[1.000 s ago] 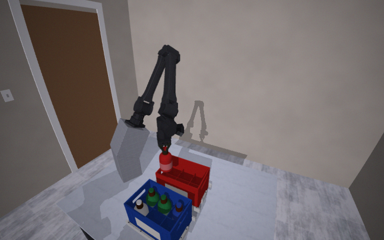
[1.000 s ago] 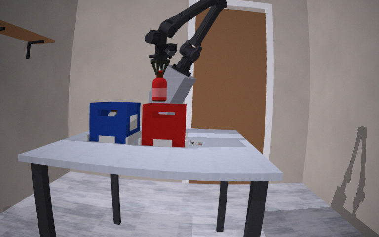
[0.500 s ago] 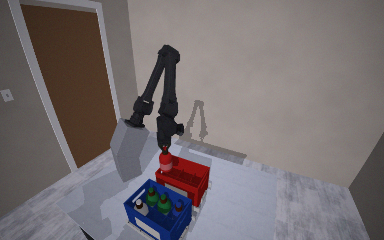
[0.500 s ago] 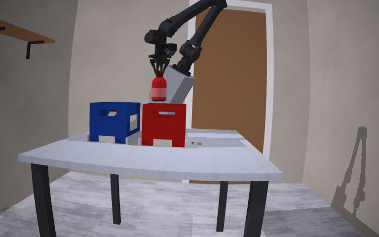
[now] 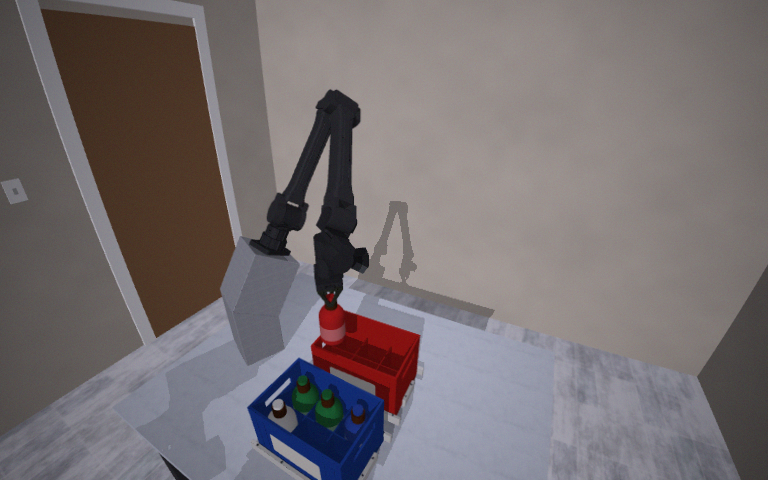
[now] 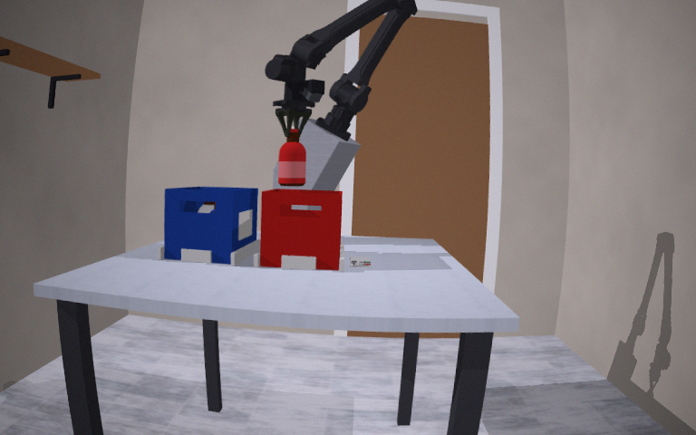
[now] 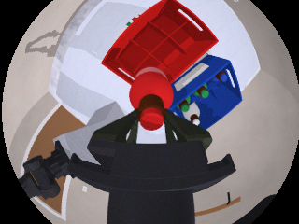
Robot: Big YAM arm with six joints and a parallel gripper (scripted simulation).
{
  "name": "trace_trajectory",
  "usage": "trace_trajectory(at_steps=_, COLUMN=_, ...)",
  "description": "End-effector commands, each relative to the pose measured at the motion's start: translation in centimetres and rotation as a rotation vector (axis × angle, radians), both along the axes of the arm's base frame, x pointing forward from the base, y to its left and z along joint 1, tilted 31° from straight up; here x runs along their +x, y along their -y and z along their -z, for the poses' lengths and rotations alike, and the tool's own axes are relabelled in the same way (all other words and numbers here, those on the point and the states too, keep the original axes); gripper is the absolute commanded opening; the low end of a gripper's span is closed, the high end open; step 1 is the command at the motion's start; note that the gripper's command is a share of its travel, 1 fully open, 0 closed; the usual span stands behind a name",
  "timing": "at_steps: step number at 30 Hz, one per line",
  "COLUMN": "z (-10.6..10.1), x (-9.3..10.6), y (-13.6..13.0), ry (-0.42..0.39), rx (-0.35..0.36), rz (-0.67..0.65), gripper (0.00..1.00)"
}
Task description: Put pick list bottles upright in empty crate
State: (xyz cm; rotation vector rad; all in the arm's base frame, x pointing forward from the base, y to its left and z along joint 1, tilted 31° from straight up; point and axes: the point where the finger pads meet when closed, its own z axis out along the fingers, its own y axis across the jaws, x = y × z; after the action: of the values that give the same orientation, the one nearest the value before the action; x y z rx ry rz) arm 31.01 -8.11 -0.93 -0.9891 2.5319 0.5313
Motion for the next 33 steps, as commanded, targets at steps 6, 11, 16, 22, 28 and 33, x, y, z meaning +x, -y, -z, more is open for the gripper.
trace_trajectory(at_steps=6, z=-1.09, x=2.88, y=1.22, ry=0.051, rx=-0.029, rz=0.004, gripper=0.0)
trace_trajectory(at_steps=11, z=-1.1, x=2.9, y=1.27, ry=0.051, rx=-0.029, rz=0.005, gripper=0.0)
trace_trajectory(at_steps=16, z=-1.09, x=2.95, y=1.24, ry=0.051, rx=-0.029, rz=0.004, gripper=0.0)
trace_trajectory(at_steps=22, z=-1.17, x=2.98, y=1.29, ry=0.053, rx=-0.03, rz=0.005, gripper=0.0)
trace_trajectory(at_steps=28, z=-1.29, x=2.99, y=1.29, ry=0.056, rx=-0.032, rz=0.005, gripper=0.0)
trace_trajectory(at_steps=33, z=-1.43, x=2.99, y=1.31, ry=0.06, rx=-0.034, rz=0.005, gripper=0.0)
